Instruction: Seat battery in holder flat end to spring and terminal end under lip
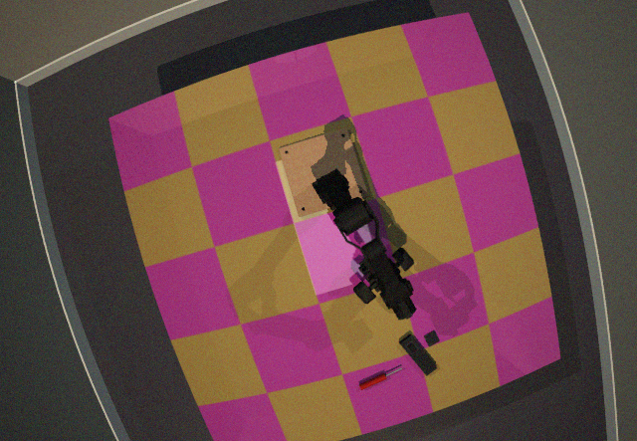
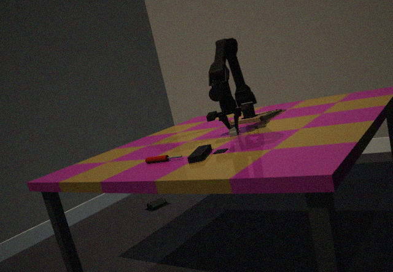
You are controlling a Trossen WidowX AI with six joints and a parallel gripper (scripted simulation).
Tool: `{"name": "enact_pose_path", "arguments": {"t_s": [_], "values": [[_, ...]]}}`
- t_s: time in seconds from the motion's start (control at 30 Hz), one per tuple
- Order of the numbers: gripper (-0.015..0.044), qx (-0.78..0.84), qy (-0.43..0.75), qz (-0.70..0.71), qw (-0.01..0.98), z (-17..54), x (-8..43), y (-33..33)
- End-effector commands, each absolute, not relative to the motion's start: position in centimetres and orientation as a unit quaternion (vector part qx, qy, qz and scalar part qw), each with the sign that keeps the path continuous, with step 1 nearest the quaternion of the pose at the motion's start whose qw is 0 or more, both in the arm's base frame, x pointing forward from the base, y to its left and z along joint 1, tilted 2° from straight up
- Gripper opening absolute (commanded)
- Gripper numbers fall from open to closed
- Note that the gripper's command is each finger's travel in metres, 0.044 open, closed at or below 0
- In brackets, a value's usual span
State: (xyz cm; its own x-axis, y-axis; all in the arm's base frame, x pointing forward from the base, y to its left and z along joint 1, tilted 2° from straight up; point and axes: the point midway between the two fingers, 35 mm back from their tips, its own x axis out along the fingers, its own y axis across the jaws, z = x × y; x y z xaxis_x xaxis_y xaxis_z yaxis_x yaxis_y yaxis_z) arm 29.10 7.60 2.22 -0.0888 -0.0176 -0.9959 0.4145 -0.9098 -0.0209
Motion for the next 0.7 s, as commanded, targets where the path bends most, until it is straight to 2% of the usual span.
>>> {"name": "enact_pose_path", "arguments": {"t_s": [0.0,0.53,0.67], "values": [[0.0071,0.659,0.154,-0.721,0.151,2.28,28.84,7.53],[0.0071,0.659,0.153,-0.721,0.152,2.21,28.31,7.30],[0.0173,0.659,0.153,-0.721,0.152,2.21,28.31,7.30]]}}
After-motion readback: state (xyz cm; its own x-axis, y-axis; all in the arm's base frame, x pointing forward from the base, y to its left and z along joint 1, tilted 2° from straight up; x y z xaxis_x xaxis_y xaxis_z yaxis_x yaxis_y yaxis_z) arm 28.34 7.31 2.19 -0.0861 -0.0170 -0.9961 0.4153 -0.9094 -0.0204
